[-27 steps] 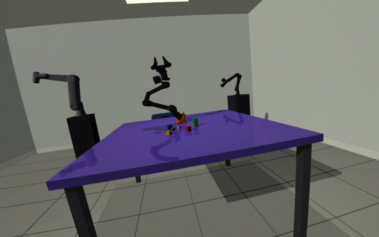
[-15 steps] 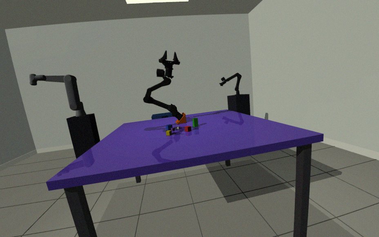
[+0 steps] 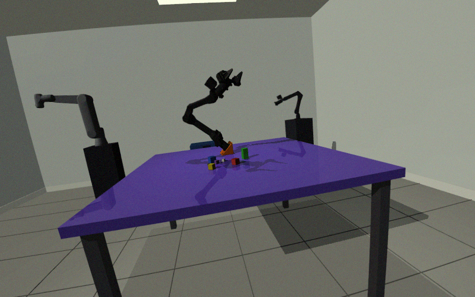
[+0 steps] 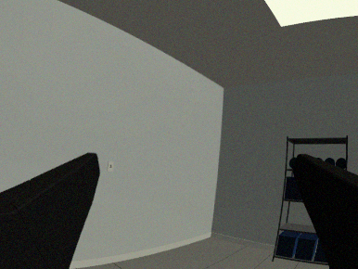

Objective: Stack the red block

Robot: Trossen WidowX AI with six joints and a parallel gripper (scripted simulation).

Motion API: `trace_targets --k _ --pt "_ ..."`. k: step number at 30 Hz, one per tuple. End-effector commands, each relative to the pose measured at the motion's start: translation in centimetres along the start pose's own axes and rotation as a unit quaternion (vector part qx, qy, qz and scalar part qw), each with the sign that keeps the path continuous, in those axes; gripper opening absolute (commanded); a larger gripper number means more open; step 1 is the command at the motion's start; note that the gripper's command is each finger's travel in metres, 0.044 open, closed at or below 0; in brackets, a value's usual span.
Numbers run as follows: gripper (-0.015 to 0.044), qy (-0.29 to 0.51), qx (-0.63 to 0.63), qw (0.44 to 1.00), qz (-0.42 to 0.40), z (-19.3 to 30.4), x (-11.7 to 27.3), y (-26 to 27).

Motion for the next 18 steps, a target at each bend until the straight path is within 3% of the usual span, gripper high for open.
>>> trace_targets --k 1,9,18 --pt "0.044 0.105 -0.024 0.994 0.007 4.0 -1.9 -1.1" --pt "0.044 0.293 -0.05 0.954 0.033 10.4 -3.5 -3.3" --pt "0.044 0.52 -0.076 0.847 0.079 18.2 -2.6 -6.7"
Point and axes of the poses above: the point midway between the two fingers, 35 mm back from their tips, its own x axis back along the fingers, its own y axis across the jaws, z = x × y, the point moved 8 cm from there along x, back along the fingers, and after that the axes turned 7 degrees about -x, right-handed, at the moved point
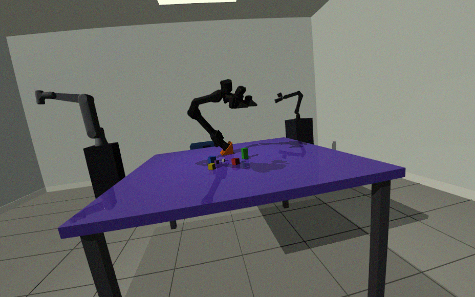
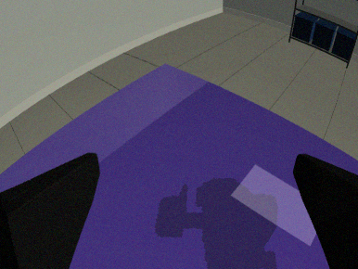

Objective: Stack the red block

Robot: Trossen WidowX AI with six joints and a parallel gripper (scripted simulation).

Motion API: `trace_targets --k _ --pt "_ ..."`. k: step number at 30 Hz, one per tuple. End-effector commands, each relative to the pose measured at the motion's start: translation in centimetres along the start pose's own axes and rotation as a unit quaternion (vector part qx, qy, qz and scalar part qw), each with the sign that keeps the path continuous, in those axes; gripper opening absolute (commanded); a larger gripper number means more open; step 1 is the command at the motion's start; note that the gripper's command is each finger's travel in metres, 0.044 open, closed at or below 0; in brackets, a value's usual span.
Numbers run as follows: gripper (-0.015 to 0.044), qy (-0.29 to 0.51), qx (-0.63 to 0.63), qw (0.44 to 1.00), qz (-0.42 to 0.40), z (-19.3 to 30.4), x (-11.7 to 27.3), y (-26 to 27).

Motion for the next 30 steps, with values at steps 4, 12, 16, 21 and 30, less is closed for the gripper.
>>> trace_targets --k 4,12,16,21,30 --pt "0.044 0.195 -0.027 0.979 0.047 4.4 -3.6 -3.5" --pt "0.044 0.394 -0.04 0.913 0.093 9.5 -5.3 -7.4" --pt "0.044 0.484 -0.039 0.867 0.112 11.9 -5.5 -9.4" --pt "0.044 0.536 -0.034 0.835 0.122 13.2 -5.6 -10.6" --pt "0.044 0.535 -0.035 0.835 0.122 13.5 -6.1 -10.6"
Point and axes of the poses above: the point midway between the two fingers, 35 mm back from their tips, its own x axis back along the fingers, its own y axis across the jaws, z = x × y, the point moved 8 cm from there along x, back along the fingers, and after that the axes turned 7 degrees about -x, right-handed, at the moved point
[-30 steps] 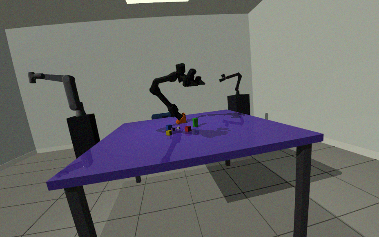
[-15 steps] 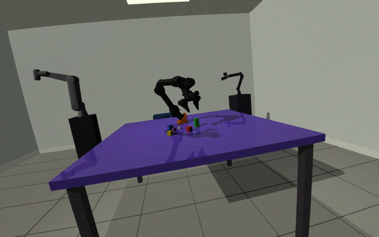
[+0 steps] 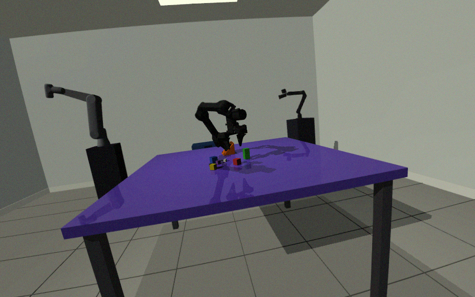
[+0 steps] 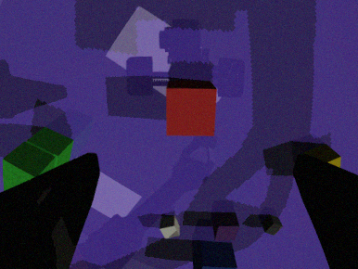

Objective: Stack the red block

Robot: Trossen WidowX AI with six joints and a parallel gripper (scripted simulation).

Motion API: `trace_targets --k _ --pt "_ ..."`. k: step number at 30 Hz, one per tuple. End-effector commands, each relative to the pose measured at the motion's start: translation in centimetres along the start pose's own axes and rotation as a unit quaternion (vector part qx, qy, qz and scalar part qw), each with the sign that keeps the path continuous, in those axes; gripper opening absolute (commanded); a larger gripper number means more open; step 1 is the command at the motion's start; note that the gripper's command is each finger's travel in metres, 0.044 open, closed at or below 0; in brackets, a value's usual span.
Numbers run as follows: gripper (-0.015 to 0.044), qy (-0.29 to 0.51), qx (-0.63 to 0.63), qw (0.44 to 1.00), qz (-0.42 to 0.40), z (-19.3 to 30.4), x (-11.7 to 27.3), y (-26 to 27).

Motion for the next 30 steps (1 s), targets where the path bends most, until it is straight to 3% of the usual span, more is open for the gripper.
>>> trace_targets --k 1,8,30 --pt "0.044 0.006 0.001 1.0 0.003 -0.2 -1.2 0.1" --pt "0.044 0.007 0.001 1.0 0.004 -0.3 -5.0 0.0" --pt "0.044 0.007 0.001 1.0 0.004 -0.3 -7.7 0.1"
Point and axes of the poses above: the point midway between the two fingers, 35 mm back from their tips, its own x axis back along the fingers, its own y axis across the jaws, z = x × y, the point moved 8 cm from there along x, back along the fingers, and after that the axes turned 7 degrees about -x, right-handed, at the moved point
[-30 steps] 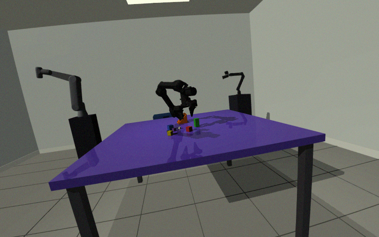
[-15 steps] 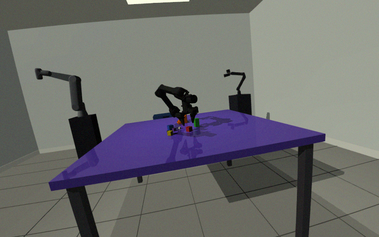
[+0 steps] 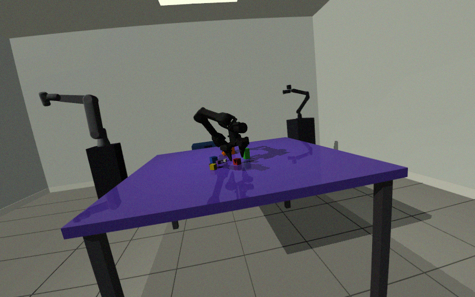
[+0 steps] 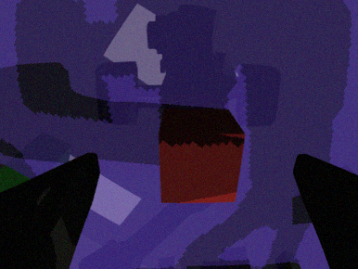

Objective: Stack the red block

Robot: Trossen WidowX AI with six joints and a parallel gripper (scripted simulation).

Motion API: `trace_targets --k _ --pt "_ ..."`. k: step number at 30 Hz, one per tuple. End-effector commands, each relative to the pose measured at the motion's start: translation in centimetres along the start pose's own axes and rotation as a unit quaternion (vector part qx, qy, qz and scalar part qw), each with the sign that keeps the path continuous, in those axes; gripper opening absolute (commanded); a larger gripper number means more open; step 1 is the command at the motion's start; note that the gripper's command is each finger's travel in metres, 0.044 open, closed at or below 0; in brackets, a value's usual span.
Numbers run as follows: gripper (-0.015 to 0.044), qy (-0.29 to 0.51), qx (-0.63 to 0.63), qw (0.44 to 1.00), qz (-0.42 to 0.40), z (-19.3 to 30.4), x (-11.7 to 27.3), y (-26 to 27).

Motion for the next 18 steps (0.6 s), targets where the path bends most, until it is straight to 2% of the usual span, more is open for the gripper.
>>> trace_targets --k 1,18 --pt "0.044 0.003 0.003 1.0 0.002 0.0 -0.9 0.0" --pt "0.044 0.003 0.003 1.0 0.003 0.1 -2.3 0.0"
Point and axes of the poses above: the point midway between the two fingers, 35 mm back from their tips, its own x axis back along the fingers, its own y axis across the jaws, z = x × y, the point moved 8 cm from there along x, back along the fingers, and after that the axes turned 7 degrees about -x, right-handed, at the moved point
